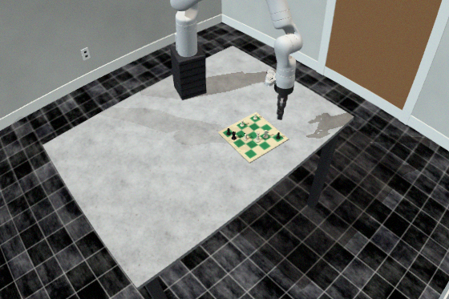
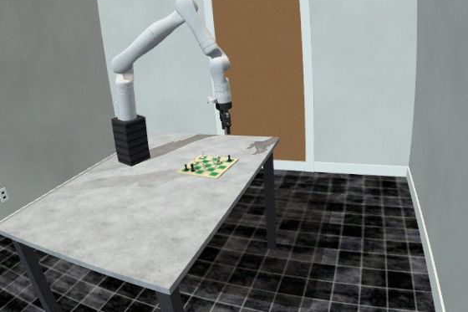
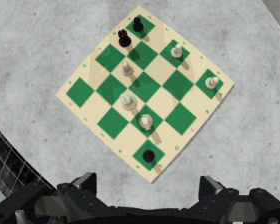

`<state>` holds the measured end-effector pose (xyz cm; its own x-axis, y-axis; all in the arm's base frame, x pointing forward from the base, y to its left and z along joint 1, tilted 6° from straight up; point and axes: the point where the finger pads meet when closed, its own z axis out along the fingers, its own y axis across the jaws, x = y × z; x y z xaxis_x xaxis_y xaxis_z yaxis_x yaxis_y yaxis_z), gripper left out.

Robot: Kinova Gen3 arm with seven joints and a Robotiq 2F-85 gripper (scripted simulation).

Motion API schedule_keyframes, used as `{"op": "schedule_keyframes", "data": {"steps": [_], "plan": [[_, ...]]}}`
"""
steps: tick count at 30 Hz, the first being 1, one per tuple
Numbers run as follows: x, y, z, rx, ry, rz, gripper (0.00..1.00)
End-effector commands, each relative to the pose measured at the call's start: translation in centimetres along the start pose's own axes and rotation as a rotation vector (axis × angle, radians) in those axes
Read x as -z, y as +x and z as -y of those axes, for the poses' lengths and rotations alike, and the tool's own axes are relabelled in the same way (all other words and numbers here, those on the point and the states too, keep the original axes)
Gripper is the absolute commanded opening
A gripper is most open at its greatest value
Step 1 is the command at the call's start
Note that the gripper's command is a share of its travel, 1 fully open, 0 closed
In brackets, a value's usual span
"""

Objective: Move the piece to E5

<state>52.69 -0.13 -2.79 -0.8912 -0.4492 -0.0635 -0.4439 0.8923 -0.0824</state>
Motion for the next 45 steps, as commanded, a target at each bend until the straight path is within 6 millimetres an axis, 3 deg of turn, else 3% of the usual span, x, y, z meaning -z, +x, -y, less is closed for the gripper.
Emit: {"op": "schedule_keyframes", "data": {"steps": [1, 12, 18, 20, 21, 45], "plan": [[0.1, -0.1, 0.0, 0.001, 0.001, 0.003, 1.00], [0.1, -0.1, 0.0, 0.001, 0.001, 0.003, 1.00], [-4.1, 0.0, -0.1, -0.002, 0.000, 0.002, 1.00], [-4.4, 0.0, -0.1, -0.002, 0.000, 0.002, 1.00], [-4.4, 0.0, -0.1, -0.002, 0.000, 0.002, 0.34], [-4.4, 0.0, -0.1, -0.002, 0.000, 0.002, 0.34]]}}
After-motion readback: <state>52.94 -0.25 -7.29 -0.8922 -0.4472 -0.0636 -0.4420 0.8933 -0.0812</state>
